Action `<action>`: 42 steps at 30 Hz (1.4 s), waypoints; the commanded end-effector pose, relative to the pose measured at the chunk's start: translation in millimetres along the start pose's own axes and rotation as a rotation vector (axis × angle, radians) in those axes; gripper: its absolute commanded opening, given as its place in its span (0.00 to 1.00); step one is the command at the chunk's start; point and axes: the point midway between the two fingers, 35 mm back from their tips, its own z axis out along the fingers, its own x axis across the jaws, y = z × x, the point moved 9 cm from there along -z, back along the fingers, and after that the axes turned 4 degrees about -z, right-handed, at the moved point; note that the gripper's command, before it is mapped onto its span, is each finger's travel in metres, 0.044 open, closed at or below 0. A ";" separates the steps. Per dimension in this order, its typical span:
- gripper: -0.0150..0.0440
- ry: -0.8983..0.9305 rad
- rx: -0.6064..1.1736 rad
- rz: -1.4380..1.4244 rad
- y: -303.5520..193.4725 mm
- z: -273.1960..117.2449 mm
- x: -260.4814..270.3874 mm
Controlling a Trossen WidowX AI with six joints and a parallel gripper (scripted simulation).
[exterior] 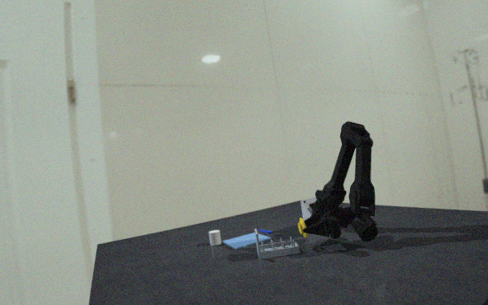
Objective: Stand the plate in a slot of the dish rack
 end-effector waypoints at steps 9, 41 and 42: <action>0.25 0.000 -0.001 0.000 2.6 14.4 -0.3; 0.25 0.007 -0.005 0.017 5.9 50.8 0.6; 0.25 0.008 -0.005 0.019 6.0 52.2 0.2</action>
